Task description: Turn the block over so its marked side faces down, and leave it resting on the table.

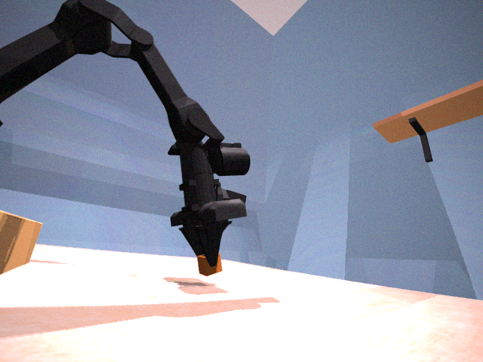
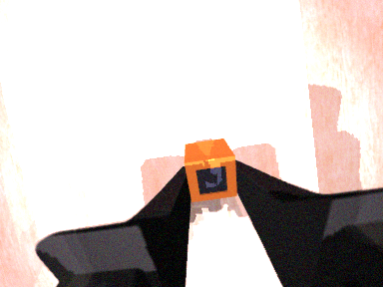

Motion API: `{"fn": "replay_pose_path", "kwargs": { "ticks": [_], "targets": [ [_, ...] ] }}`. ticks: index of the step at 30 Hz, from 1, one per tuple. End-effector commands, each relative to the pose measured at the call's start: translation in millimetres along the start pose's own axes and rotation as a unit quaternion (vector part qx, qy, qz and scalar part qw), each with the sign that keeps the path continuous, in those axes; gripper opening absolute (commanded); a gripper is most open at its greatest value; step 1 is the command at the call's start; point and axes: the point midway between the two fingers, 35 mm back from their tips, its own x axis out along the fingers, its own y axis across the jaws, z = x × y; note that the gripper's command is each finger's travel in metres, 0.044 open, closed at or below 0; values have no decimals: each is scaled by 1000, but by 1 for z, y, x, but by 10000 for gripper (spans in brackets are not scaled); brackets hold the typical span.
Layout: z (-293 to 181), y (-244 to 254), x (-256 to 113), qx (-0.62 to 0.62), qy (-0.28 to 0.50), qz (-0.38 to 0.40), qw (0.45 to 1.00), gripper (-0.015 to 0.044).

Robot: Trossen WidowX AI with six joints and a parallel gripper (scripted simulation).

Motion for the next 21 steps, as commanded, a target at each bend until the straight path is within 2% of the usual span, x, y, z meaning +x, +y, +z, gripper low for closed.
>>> {"fn": "replay_pose_path", "kwargs": {
  "ticks": [1,11,21],
  "targets": [
    [0,1,-2,2,-34,2,999,0],
    [-5,1,-5,0,-107,1,994,0],
    [-4,1,3,1,-137,1,991,0]
  ]
}}
